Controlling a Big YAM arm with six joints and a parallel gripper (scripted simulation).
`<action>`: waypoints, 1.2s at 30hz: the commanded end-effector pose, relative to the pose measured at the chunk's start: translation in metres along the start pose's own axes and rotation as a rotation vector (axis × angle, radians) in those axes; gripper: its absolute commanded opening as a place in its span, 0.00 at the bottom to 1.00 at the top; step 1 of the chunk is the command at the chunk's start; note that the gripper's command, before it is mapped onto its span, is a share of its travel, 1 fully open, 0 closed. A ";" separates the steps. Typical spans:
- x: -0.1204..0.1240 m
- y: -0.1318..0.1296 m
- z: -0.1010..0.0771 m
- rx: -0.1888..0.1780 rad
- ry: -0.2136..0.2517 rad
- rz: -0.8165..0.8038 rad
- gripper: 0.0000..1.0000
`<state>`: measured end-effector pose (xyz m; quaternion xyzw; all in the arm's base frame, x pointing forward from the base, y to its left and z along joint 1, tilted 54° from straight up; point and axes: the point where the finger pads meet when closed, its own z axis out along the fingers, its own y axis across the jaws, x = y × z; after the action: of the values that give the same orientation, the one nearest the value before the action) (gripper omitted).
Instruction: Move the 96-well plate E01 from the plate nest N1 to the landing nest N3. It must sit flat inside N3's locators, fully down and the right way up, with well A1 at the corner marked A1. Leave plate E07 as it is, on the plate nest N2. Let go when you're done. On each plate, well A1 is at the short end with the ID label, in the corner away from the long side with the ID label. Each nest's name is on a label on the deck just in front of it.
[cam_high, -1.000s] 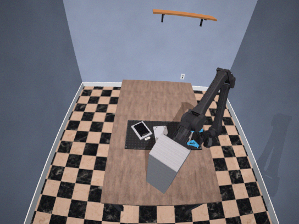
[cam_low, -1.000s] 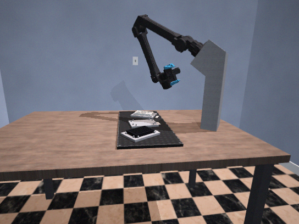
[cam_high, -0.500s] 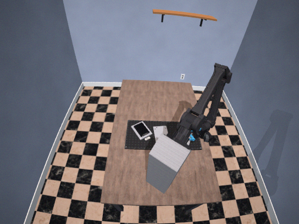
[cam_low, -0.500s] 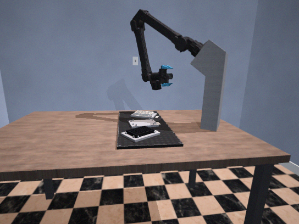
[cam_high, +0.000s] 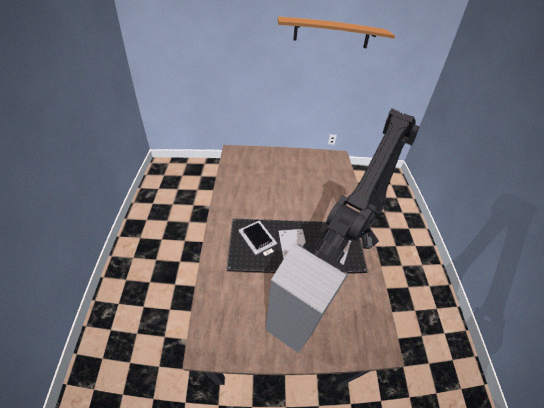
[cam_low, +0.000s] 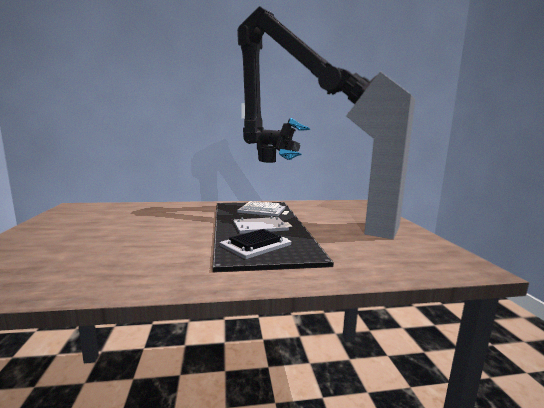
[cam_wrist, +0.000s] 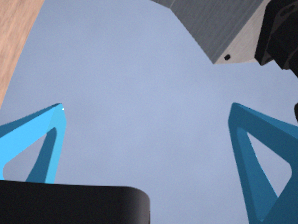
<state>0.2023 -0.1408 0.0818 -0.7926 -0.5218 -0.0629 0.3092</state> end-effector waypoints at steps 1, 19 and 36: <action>0.012 0.003 -0.008 -0.033 -0.058 -0.146 1.00; 0.056 0.022 -0.026 -0.066 -0.267 -0.606 1.00; 0.113 0.033 -0.045 -0.078 -0.474 -1.071 1.00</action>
<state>0.2843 -0.0914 0.1377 -0.4646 -0.8774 -0.0483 0.1090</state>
